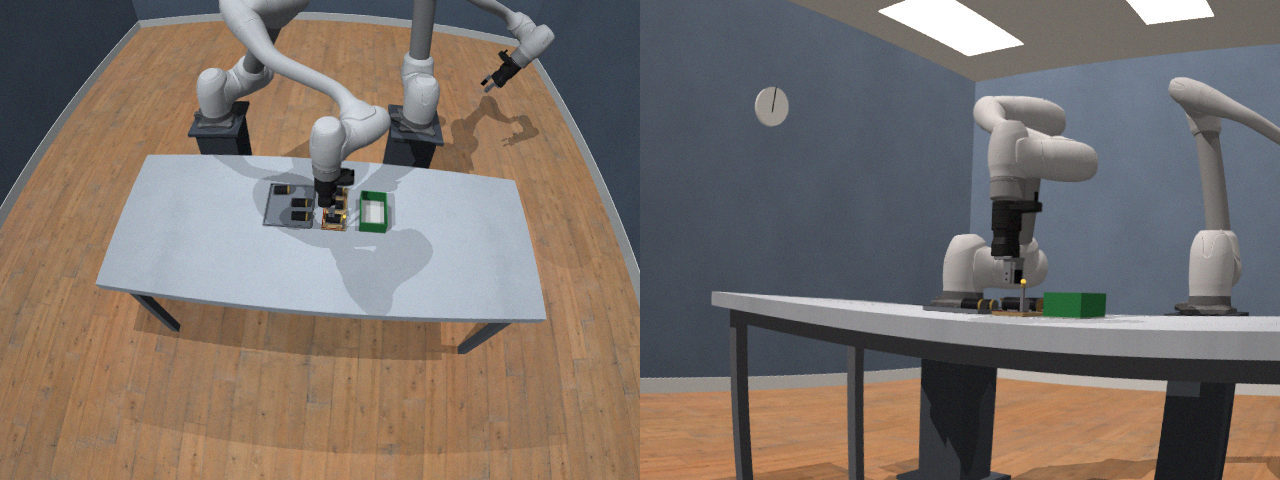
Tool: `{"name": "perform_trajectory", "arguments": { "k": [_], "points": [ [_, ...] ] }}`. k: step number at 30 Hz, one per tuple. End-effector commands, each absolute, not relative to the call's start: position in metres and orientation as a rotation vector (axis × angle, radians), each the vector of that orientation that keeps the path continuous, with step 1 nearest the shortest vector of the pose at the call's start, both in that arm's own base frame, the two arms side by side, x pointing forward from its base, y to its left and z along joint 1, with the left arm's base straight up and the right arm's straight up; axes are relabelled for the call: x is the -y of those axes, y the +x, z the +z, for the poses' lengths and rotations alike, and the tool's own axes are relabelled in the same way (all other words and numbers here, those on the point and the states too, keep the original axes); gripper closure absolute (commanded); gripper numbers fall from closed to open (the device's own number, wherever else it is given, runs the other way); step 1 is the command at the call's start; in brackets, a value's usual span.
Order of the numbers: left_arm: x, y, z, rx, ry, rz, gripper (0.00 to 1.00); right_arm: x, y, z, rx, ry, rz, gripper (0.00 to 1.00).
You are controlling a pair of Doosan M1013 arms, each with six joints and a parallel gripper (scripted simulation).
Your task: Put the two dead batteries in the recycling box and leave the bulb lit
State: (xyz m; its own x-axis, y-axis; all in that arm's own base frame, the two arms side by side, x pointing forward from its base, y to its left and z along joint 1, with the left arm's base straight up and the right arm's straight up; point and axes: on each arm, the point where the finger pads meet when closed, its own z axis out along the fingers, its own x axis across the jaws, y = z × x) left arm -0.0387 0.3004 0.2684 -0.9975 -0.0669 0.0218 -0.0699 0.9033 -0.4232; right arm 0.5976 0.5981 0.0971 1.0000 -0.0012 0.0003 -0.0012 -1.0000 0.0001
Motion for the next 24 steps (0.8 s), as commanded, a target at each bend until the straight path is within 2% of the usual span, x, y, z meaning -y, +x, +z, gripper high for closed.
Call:
{"name": "perform_trajectory", "arguments": {
  "k": [1,13,24],
  "points": [
    [-0.301,-0.039,0.269,3.058,0.110,0.678,0.00,-0.599,0.598,0.111,0.003,3.144,0.003,0.10],
    [-0.301,-0.039,0.269,3.058,0.110,0.678,0.00,-0.599,0.598,0.143,0.003,3.144,0.003,0.10],
    [-0.301,-0.039,0.269,3.058,0.110,0.678,0.00,-0.599,0.598,0.147,0.003,3.144,0.003,0.10]
  ]
}}
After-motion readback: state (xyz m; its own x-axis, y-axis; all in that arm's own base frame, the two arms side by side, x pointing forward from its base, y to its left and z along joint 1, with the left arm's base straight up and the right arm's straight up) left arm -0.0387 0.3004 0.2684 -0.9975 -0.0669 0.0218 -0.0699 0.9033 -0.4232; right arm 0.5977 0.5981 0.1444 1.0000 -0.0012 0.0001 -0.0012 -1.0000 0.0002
